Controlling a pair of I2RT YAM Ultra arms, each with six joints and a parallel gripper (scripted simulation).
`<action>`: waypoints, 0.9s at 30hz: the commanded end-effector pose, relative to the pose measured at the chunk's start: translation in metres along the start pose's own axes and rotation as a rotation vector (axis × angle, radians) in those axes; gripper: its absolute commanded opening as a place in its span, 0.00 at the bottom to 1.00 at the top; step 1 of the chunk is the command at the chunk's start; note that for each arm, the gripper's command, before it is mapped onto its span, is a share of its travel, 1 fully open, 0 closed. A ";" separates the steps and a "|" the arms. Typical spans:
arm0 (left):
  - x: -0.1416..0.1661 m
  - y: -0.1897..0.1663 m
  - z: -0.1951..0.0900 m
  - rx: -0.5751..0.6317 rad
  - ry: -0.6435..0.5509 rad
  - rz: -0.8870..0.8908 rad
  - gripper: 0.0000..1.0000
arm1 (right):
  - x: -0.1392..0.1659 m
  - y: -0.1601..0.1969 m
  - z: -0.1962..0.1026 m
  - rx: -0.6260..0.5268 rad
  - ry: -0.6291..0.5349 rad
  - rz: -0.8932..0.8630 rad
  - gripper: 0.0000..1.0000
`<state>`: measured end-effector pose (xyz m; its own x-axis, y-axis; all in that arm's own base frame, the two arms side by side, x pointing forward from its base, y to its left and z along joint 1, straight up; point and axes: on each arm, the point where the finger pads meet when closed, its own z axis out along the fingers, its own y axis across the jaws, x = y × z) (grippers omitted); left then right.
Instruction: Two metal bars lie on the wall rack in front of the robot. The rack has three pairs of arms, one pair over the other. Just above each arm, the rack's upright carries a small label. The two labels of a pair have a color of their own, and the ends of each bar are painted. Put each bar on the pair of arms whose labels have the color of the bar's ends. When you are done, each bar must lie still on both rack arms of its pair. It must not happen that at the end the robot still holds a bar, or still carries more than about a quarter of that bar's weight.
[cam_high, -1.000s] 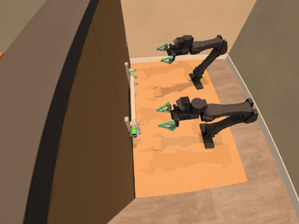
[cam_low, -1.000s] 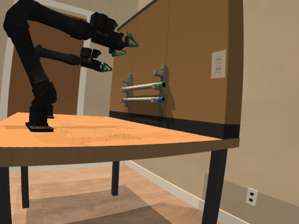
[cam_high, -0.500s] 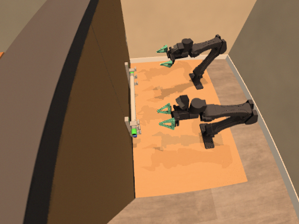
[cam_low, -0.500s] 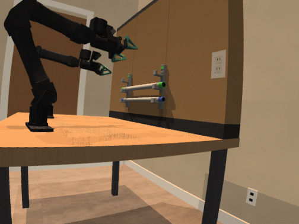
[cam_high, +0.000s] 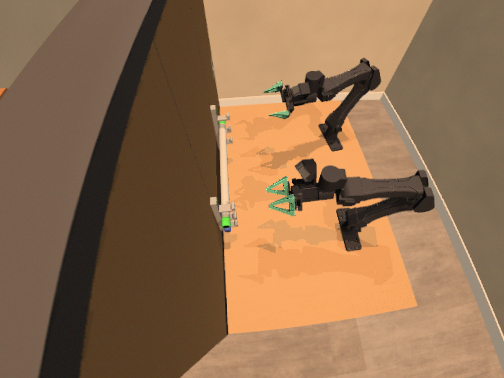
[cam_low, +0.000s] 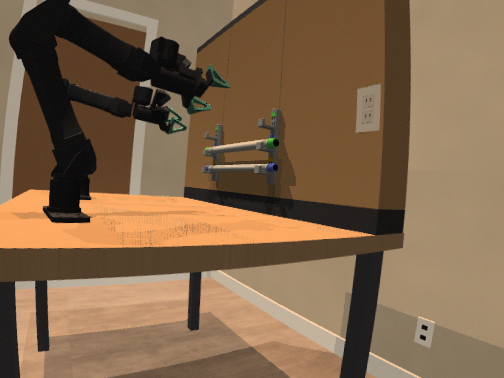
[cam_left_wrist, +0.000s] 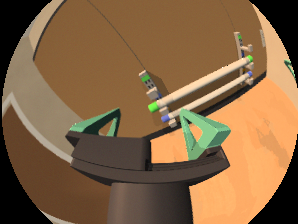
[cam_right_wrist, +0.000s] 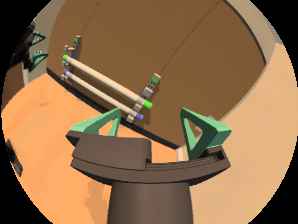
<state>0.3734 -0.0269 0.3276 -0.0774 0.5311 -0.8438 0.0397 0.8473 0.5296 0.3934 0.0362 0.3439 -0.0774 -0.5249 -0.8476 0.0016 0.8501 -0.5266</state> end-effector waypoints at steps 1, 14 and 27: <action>-0.016 0.007 -0.008 -0.042 -0.063 0.046 1.00 | -0.002 0.000 0.002 0.029 -0.014 -0.050 1.00; -0.006 -0.009 -0.012 -0.050 -0.059 0.225 1.00 | 0.006 0.017 0.006 0.044 0.000 -0.228 1.00; 0.001 -0.022 -0.014 -0.057 -0.055 0.376 1.00 | 0.013 0.032 0.010 0.058 0.012 -0.379 1.00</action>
<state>0.3657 -0.0434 0.2968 -0.0635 0.7821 -0.6199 0.0621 0.6230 0.7797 0.4007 0.0547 0.3155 -0.0998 -0.7713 -0.6286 0.0007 0.6317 -0.7752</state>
